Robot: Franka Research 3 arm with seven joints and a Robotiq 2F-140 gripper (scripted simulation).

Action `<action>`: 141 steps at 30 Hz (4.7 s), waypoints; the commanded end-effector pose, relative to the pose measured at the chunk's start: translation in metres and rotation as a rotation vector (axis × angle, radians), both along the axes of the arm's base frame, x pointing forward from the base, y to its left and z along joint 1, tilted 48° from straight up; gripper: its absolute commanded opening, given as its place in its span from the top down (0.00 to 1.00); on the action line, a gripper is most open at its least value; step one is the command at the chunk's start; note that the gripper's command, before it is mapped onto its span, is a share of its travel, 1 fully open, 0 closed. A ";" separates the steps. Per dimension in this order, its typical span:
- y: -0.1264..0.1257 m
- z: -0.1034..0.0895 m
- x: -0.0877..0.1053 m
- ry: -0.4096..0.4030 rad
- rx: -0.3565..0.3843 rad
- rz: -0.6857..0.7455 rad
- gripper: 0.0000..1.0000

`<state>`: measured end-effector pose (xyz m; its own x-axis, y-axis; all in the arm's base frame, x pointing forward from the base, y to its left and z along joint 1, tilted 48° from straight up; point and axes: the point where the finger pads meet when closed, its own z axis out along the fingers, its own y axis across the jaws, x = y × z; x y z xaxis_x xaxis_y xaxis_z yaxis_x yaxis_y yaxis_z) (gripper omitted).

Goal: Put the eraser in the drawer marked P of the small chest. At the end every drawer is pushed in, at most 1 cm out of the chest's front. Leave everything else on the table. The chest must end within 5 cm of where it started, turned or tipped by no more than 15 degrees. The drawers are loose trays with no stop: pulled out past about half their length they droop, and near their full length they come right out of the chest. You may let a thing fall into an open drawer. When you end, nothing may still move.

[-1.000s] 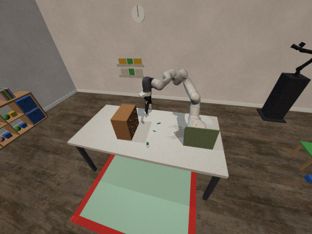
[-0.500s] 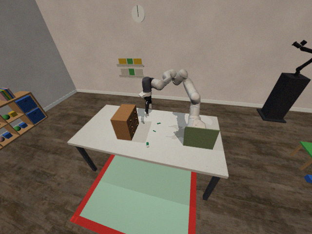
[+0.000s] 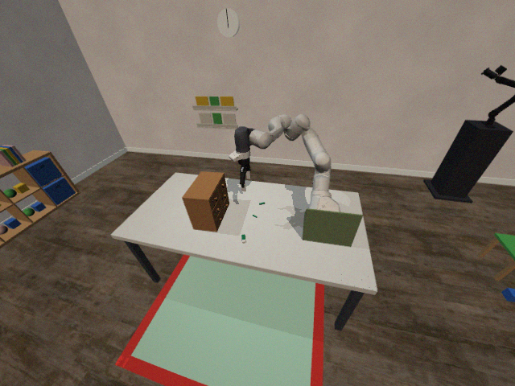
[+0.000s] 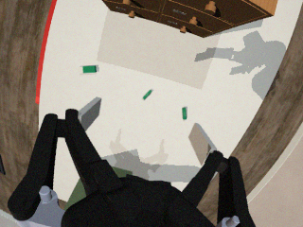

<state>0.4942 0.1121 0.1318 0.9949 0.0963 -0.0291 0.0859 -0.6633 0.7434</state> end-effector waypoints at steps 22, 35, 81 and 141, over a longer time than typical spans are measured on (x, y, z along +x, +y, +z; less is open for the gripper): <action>0.002 -0.002 0.000 0.000 0.000 0.000 0.00; 0.060 -0.067 -0.009 0.004 0.000 0.001 0.00; 0.092 -0.133 0.007 -0.167 0.023 0.196 0.00; 0.042 -0.188 0.091 -0.804 0.109 0.910 0.00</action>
<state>0.5846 0.1531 -0.0578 0.2972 0.7452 0.5969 0.1021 -0.6464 0.7562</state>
